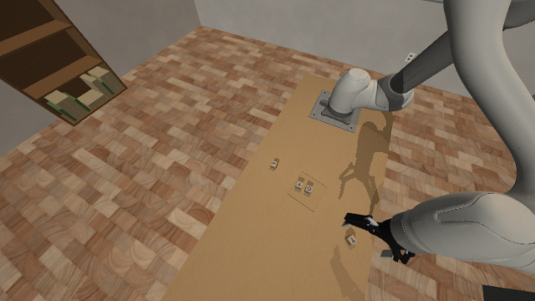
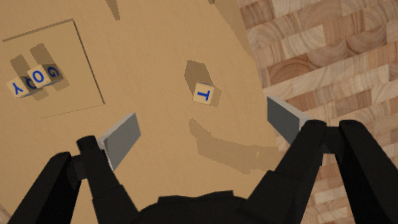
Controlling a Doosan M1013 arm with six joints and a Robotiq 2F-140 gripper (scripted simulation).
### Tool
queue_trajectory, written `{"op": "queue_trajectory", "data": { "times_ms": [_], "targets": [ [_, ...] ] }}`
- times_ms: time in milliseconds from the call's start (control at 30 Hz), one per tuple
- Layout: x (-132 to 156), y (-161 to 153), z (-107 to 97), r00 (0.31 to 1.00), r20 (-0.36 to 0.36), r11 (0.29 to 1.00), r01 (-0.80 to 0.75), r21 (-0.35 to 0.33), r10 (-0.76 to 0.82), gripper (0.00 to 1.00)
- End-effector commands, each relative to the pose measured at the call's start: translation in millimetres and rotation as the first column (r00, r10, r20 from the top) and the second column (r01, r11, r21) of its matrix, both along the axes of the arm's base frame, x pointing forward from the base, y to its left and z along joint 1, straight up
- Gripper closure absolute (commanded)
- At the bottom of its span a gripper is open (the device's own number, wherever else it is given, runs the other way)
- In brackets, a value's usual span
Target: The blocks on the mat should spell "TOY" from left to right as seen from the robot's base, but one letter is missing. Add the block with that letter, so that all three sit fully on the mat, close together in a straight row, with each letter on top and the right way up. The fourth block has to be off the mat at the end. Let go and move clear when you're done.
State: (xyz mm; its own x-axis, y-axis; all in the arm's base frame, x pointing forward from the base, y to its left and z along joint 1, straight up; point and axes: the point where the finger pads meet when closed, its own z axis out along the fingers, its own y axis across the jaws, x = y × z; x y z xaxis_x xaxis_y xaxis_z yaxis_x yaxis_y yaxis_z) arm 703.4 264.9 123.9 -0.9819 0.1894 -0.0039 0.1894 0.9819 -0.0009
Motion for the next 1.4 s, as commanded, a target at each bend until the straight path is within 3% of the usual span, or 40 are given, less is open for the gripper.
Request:
{"op": "queue_trajectory", "data": {
  "times_ms": [0, 300, 500, 533, 1367],
  "targets": [
    [-1.9, 2.6, -4.2, 0.990, -0.002, 0.990, 0.139, 0.000, -0.139, 0.00],
    [-1.9, 2.6, -6.3, 0.941, -0.001, 0.941, 0.338, 0.000, -0.338, 0.00],
    [-1.9, 2.6, -6.6, 0.930, -0.001, 0.930, 0.369, 0.000, -0.369, 0.00],
    [-1.9, 2.6, -6.6, 0.930, -0.001, 0.930, 0.369, 0.000, -0.369, 0.60],
    [-1.9, 2.6, -6.6, 0.930, -0.001, 0.930, 0.369, 0.000, -0.369, 0.60]
  ]
}}
